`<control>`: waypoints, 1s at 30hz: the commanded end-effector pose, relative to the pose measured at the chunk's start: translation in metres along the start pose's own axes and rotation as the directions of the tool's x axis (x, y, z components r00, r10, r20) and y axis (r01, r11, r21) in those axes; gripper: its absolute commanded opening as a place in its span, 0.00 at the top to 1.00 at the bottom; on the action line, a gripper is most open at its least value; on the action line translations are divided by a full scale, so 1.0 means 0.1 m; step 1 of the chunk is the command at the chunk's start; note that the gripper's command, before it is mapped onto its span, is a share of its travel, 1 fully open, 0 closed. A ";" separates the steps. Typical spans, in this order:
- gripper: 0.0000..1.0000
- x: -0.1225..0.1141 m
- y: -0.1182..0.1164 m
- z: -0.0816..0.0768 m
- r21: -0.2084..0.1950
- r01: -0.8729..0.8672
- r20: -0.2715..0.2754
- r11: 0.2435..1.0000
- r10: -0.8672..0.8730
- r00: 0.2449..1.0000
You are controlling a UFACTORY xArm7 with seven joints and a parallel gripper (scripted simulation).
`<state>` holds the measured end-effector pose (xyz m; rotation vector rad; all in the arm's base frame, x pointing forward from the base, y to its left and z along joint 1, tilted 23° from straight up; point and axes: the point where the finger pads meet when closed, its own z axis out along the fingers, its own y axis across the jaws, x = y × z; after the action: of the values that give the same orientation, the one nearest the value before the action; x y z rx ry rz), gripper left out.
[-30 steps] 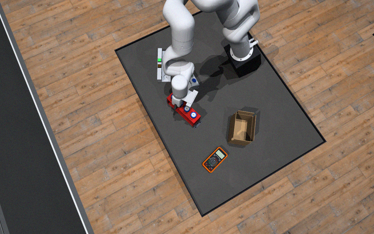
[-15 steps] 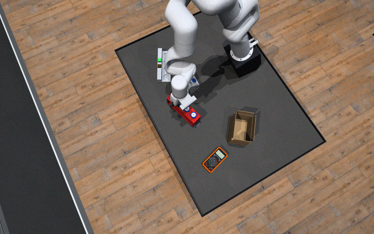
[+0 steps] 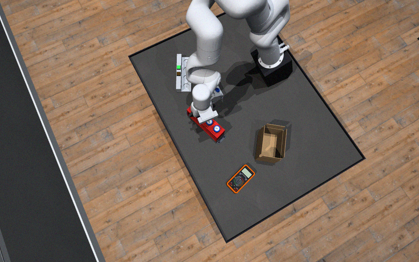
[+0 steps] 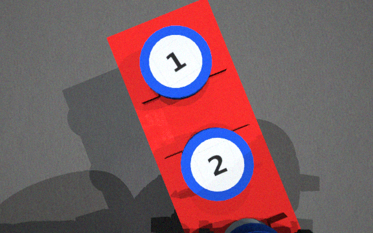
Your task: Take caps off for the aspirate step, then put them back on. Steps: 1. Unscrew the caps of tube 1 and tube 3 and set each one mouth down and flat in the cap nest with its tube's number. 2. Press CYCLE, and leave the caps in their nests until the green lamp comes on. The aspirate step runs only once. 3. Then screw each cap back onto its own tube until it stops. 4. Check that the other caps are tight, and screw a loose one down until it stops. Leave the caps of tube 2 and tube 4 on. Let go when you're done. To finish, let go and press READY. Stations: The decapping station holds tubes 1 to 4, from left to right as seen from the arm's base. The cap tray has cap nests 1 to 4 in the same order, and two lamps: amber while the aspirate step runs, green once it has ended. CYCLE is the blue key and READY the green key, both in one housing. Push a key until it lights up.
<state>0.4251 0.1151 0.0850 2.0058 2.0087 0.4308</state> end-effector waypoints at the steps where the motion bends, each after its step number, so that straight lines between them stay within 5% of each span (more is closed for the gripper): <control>1: 0.54 0.00 0.02 0.00 -0.006 -0.001 0.001 1.000 0.001 1.000; 7: 0.54 0.00 0.02 0.00 -0.006 -0.001 0.001 1.000 0.001 1.000; 16: 0.54 0.00 0.02 -0.01 -0.006 0.276 0.002 0.961 -0.276 0.961; 30: 0.54 0.00 0.02 -0.01 -0.004 0.717 0.005 0.697 -0.717 0.697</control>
<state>0.4260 0.1152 0.0855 1.1563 2.4899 0.2668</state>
